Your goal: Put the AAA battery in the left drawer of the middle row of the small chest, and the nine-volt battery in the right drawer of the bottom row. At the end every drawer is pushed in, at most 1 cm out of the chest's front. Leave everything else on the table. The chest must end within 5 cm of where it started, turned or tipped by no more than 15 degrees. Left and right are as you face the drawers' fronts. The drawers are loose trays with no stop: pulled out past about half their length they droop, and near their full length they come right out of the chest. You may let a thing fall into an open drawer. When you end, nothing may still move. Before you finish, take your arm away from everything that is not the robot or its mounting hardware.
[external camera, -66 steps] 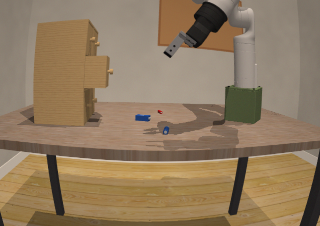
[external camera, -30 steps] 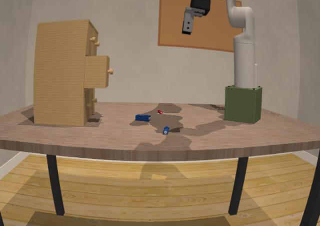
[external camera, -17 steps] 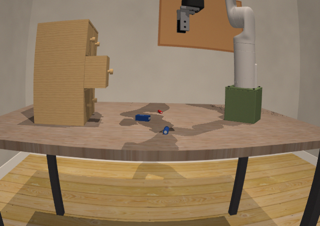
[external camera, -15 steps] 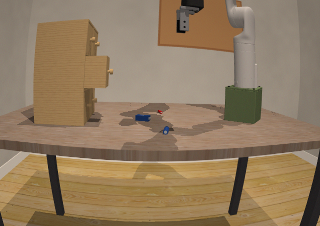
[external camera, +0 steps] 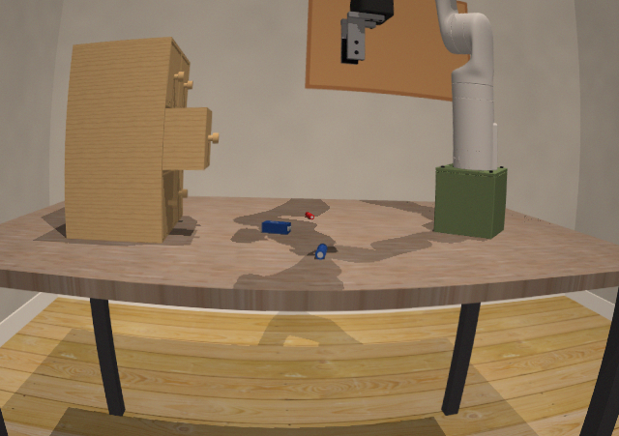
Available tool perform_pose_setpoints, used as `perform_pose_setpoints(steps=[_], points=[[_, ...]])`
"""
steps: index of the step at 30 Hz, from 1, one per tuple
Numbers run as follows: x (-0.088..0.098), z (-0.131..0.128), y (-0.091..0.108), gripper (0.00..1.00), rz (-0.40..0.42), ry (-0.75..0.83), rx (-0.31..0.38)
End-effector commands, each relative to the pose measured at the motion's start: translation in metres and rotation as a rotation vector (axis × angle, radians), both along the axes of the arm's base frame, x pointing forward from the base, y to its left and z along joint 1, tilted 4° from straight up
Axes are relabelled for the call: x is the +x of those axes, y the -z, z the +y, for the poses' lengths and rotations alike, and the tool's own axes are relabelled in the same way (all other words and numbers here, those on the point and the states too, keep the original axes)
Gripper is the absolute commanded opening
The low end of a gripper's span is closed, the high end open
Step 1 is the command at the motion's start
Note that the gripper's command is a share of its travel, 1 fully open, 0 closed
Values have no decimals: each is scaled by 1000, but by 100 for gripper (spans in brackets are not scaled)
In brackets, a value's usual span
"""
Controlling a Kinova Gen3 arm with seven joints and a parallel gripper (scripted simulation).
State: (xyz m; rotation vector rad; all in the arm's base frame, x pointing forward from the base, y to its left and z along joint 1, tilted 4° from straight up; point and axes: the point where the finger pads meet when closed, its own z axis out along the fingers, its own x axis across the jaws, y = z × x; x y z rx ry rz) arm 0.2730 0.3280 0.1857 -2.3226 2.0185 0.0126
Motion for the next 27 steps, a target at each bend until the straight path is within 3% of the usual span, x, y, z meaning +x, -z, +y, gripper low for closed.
perform_pose_setpoints(steps=[1,27], points=[[0,0,-1,67,-1,0,1],[6,-3,2,67,-4,-19,-2]])
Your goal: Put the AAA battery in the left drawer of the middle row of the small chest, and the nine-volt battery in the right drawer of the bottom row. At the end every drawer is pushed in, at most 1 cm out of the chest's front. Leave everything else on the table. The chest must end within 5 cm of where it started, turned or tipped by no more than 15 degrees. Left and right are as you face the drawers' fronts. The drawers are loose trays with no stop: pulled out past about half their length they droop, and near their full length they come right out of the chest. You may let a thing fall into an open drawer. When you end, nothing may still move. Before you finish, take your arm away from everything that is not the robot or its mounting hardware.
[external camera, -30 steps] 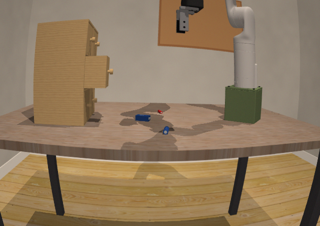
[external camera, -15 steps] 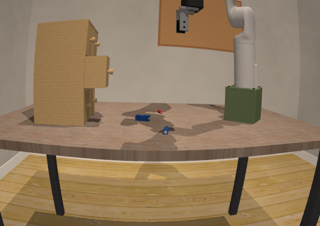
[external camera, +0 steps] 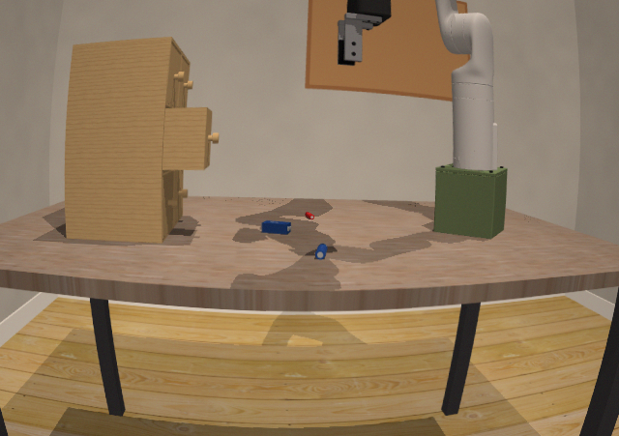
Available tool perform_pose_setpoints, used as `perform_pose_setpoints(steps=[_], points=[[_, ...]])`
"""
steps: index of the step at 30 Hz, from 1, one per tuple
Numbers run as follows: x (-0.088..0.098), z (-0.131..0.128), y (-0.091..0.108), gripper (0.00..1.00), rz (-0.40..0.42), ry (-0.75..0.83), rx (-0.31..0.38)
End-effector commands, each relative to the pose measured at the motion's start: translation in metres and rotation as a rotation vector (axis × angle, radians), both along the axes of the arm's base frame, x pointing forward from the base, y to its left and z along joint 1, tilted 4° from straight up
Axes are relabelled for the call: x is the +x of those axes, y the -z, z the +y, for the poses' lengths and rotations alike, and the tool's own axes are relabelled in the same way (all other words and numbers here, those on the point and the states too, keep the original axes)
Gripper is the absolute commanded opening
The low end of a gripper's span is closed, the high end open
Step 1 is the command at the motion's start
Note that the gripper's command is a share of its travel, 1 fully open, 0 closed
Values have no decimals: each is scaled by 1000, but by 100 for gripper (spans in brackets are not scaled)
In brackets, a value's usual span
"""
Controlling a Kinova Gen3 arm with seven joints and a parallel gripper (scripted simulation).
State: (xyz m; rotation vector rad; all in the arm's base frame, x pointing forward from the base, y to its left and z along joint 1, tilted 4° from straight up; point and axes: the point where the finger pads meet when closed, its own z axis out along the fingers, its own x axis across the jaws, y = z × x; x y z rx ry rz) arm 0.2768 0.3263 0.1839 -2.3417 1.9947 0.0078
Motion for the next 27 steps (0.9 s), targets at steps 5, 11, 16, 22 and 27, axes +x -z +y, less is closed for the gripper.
perform_pose_setpoints(steps=[5,11,16,22,27], points=[[8,-5,3,67,-4,-20,-4],[14,-9,7,67,-7,-43,-8],[24,-17,12,67,-11,-81,-15],[39,-29,21,67,-17,-139,-26],[50,-40,29,67,-20,-187,-34]])
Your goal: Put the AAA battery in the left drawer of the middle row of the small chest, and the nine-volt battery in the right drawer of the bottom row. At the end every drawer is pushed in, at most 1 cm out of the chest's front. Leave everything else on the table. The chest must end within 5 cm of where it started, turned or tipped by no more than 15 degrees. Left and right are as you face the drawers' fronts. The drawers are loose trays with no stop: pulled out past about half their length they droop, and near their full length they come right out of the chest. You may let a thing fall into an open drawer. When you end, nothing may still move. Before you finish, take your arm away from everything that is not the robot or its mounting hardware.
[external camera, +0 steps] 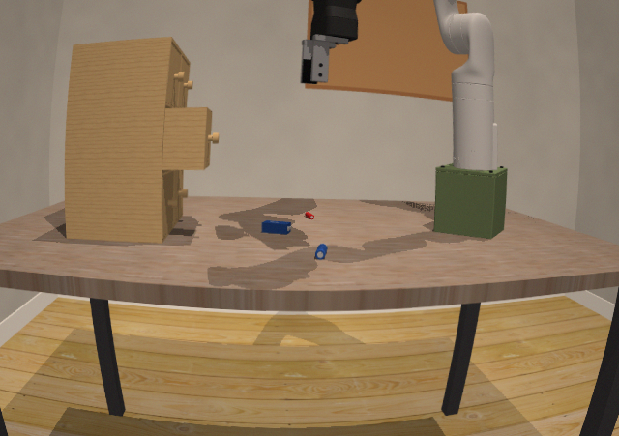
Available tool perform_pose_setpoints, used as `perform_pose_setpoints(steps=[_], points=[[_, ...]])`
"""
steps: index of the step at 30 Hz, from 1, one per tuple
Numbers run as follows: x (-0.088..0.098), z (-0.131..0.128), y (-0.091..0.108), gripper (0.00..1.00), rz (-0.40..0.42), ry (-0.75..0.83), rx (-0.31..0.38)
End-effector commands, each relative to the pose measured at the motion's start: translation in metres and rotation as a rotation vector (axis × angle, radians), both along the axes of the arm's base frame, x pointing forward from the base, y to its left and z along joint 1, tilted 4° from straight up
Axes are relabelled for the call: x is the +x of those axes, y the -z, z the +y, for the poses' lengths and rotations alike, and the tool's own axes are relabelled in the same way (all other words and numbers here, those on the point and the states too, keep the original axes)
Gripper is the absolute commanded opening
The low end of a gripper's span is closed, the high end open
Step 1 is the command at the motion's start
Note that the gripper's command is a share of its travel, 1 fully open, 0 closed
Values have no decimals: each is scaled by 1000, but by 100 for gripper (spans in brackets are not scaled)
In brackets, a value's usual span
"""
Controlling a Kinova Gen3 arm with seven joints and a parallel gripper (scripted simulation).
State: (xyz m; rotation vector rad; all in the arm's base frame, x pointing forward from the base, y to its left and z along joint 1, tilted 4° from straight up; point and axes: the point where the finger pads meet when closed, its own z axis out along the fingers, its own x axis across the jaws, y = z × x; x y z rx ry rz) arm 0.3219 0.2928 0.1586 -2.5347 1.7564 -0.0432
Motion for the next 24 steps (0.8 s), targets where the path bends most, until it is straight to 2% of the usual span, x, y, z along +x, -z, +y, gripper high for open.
perform_pose_setpoints(steps=[1,16,18,24], points=[[5,-6,3,67,5,11,-3],[49,-65,38,67,0,-220,-44],[49,-65,38,67,0,-220,-44],[65,-96,55,67,4,-331,-59]])
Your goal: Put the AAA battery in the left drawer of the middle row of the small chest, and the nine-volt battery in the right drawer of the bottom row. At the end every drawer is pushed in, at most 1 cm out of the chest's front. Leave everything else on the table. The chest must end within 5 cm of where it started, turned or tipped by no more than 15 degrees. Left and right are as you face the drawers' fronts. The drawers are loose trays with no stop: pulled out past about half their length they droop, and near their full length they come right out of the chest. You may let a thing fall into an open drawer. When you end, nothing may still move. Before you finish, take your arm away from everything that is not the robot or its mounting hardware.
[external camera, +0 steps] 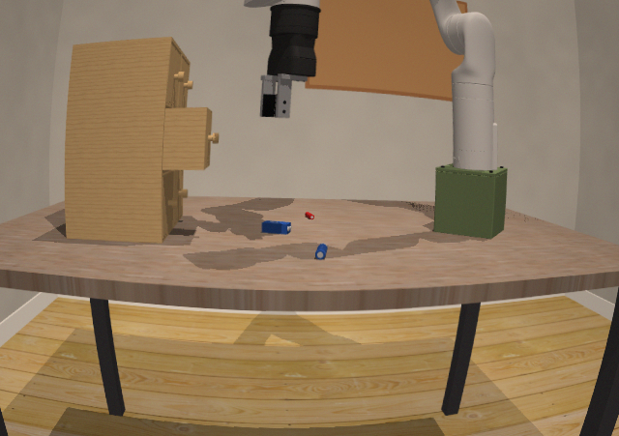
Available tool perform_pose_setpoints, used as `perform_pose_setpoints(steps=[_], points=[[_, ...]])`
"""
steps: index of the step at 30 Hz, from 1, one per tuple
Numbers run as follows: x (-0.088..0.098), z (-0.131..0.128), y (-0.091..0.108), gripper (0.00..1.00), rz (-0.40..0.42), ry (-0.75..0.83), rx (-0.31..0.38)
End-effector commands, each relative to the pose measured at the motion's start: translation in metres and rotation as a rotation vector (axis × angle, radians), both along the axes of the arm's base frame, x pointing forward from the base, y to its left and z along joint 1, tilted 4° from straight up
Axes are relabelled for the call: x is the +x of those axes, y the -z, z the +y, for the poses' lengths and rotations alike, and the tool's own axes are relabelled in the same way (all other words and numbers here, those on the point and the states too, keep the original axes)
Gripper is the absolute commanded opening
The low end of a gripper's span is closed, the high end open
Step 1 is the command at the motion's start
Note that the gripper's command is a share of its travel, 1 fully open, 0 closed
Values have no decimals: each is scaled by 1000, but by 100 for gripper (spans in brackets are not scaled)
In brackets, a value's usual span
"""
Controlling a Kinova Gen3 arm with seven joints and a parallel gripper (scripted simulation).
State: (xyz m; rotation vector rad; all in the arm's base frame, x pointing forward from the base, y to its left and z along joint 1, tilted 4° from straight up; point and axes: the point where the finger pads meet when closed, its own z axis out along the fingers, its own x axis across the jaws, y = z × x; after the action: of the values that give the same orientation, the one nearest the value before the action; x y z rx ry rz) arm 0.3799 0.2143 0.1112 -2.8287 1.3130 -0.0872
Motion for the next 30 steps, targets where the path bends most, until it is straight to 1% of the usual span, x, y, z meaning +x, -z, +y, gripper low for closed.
perform_pose_setpoints(steps=[1,9,11,16,26,28,30], points=[[9,-23,11,67,13,-9,-9],[22,-71,35,67,25,-169,-25],[22,-71,35,67,25,-169,-25],[26,-102,49,67,33,-272,-31],[24,-164,77,67,48,-478,-32],[24,-164,77,67,48,-478,-32],[22,-175,83,67,49,-517,-30]])
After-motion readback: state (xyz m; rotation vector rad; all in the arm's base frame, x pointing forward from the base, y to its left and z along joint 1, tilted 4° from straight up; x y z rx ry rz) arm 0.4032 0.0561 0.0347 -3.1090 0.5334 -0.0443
